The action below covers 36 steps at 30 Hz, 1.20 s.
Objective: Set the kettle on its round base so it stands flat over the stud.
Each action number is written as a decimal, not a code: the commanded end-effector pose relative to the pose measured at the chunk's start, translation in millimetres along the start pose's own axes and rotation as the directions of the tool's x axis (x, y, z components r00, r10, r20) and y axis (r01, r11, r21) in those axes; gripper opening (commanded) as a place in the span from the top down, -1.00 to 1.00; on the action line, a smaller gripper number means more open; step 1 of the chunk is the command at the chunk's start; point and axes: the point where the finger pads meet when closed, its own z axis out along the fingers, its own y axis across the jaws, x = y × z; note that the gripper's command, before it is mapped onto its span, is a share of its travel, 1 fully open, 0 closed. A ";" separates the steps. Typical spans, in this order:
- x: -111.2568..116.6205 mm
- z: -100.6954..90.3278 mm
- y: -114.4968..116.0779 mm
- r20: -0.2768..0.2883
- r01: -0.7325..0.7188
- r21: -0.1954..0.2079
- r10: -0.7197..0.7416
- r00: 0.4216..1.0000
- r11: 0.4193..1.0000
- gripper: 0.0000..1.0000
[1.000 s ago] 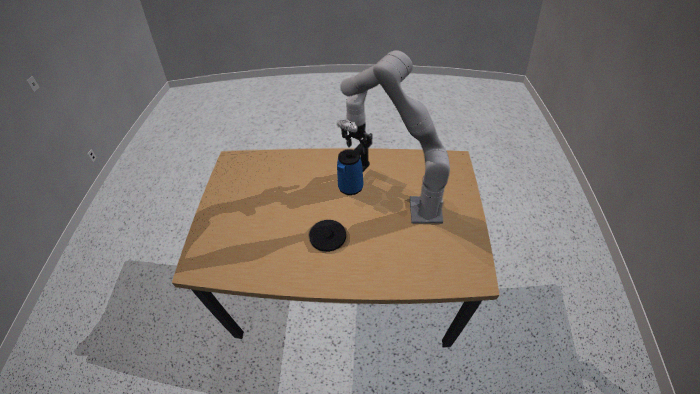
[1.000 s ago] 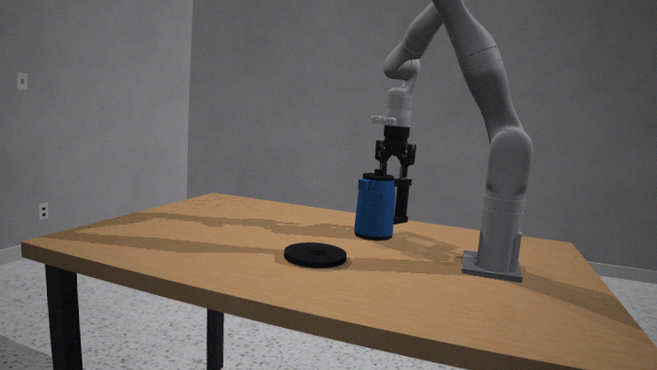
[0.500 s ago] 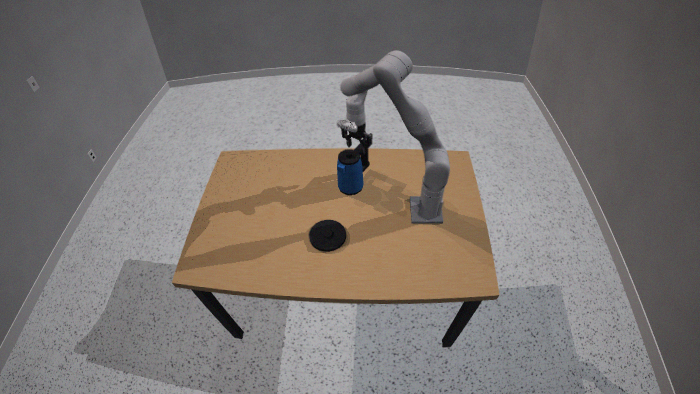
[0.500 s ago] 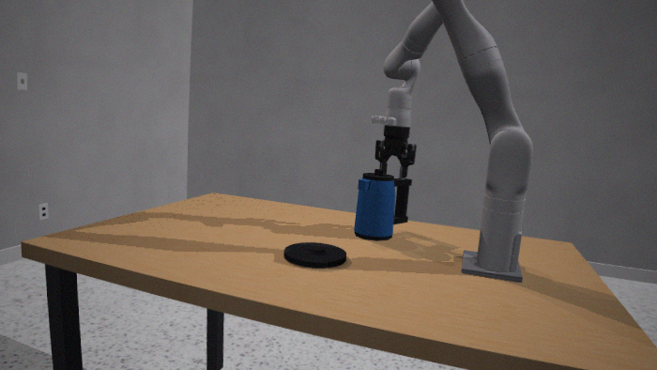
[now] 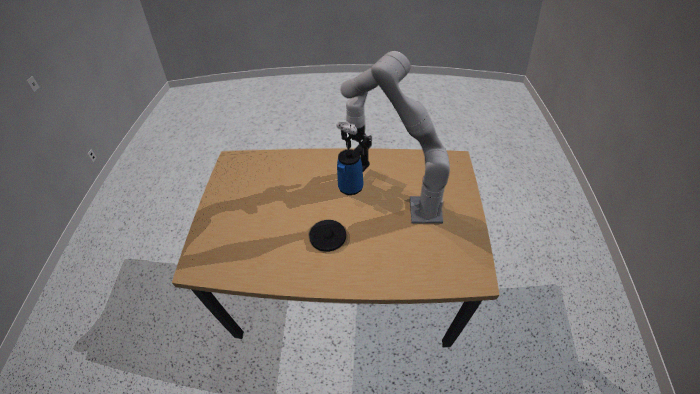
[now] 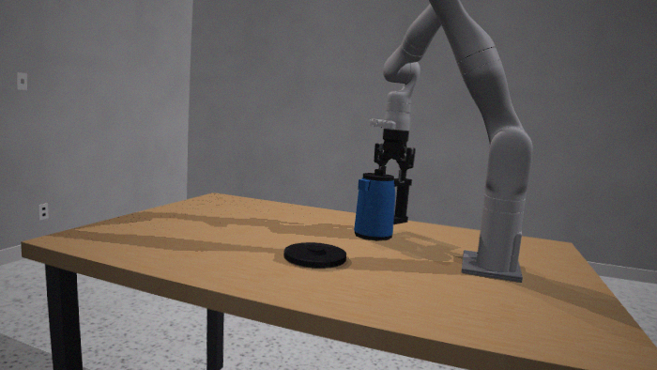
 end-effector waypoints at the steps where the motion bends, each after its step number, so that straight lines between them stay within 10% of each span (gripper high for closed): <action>1: -1.8 3.0 -1.6 0.002 -0.004 0.006 0.004 1.000 1.000 -0.59; 36: -1.8 24.1 -1.8 0.002 -0.004 0.006 0.004 1.000 1.000 -0.59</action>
